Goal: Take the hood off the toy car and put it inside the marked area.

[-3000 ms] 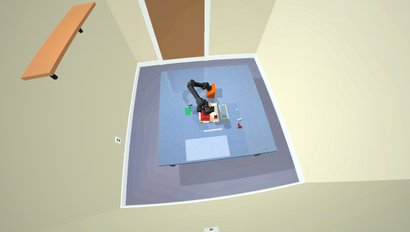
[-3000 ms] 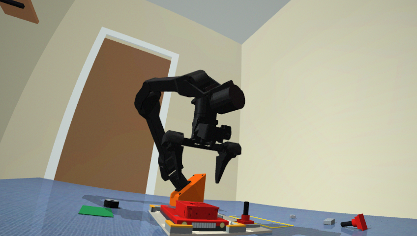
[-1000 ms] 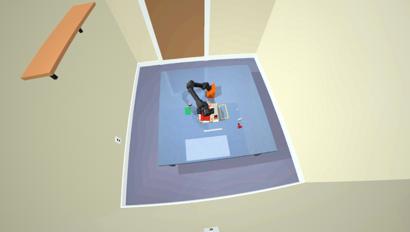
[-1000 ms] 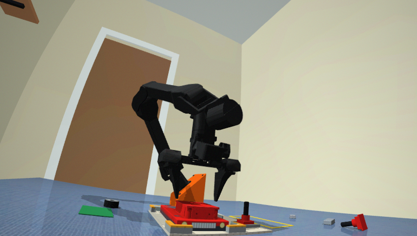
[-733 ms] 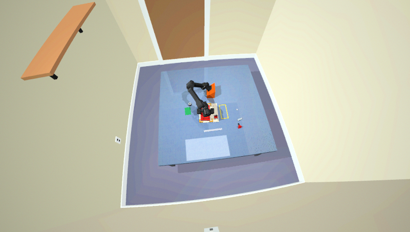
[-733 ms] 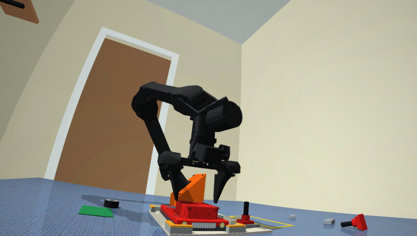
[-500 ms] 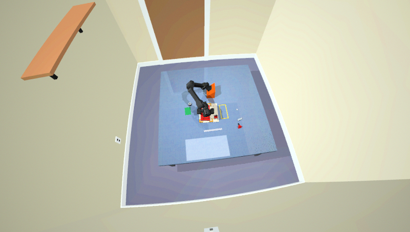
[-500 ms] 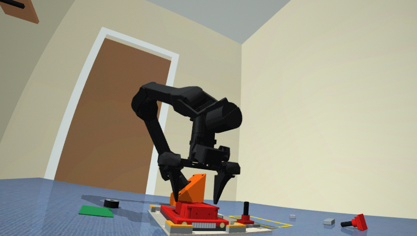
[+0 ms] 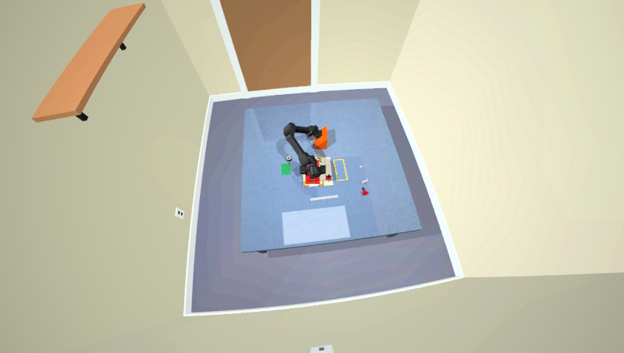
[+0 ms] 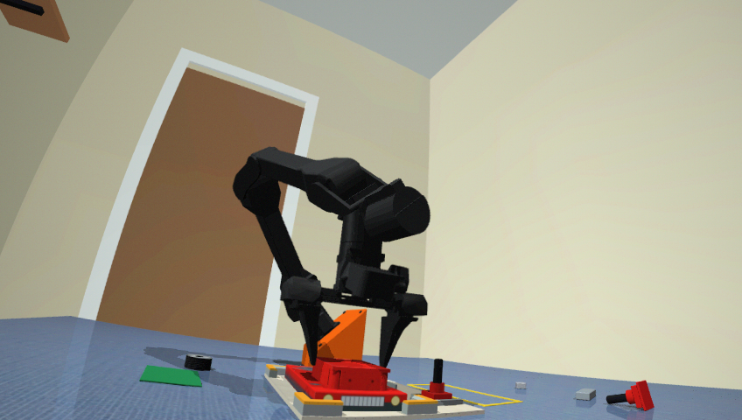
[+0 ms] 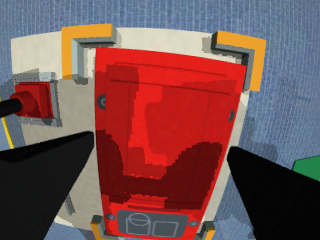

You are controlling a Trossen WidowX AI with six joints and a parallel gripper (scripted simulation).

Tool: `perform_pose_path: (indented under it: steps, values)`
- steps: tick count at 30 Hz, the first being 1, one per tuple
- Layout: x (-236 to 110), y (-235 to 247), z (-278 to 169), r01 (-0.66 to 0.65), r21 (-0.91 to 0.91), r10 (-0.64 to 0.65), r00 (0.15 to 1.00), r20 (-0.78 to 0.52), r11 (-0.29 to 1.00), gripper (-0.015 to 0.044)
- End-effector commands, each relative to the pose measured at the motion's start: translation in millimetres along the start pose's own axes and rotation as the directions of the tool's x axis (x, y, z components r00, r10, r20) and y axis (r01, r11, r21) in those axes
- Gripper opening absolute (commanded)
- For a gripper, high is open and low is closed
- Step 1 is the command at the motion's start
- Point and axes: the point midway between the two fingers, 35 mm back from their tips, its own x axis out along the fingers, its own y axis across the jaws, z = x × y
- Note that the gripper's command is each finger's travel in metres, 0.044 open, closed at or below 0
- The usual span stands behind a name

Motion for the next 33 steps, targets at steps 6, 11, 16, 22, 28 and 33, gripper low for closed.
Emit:
perform_pose_path:
  steps: [6, 11, 16, 22, 28, 33]
  values:
    - [6.1, -0.1, -1.7, 0.006, -0.007, -0.007, 1.0, -0.003, 1.0, 0.044]
    - [8.5, -0.1, -1.8, 0.007, -0.007, -0.007, 1.0, -0.003, 1.0, 0.044]
    - [11.0, -0.2, -1.8, 0.007, -0.007, -0.007, 1.0, -0.003, 1.0, 0.044]
    - [9.3, -0.2, -0.1, 0.001, 0.0, -0.001, 1.0, 0.0, 1.0, 0.0361]
    - [9.3, -0.2, -0.1, 0.001, 0.0, -0.001, 1.0, 0.0, 1.0, 0.0302]
    - [9.2, -0.2, -0.1, 0.001, 0.0, -0.001, 1.0, 0.0, 1.0, 0.0249]
